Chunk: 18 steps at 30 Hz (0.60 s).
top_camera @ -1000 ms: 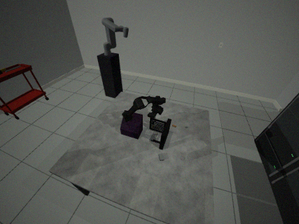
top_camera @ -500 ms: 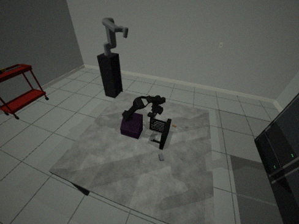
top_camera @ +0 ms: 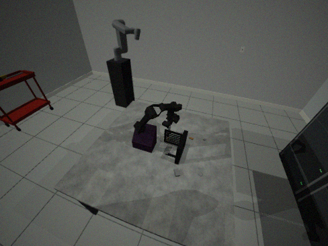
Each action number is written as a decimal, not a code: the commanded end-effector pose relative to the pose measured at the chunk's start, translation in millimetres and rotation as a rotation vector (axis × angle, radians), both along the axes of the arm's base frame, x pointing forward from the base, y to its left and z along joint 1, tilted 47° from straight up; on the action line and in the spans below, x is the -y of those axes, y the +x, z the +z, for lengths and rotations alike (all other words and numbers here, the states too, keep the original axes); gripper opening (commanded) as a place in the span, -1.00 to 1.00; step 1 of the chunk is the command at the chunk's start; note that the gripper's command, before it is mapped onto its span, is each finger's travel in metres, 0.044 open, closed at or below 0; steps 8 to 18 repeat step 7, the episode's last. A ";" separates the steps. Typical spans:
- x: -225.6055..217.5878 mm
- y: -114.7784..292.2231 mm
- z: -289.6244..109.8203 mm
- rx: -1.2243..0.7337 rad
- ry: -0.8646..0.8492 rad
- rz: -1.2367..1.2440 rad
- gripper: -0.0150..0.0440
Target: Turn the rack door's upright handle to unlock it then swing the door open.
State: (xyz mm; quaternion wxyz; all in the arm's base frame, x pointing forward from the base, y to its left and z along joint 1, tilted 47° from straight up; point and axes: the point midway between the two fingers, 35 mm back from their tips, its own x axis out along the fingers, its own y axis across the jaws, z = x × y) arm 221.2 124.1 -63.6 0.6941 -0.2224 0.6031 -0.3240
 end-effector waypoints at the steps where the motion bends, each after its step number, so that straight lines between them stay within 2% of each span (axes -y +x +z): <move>1: -8.2 1.3 5.7 0.008 0.012 -0.005 0.49; 18: -16.1 -0.1 14.0 0.007 0.012 -0.005 0.49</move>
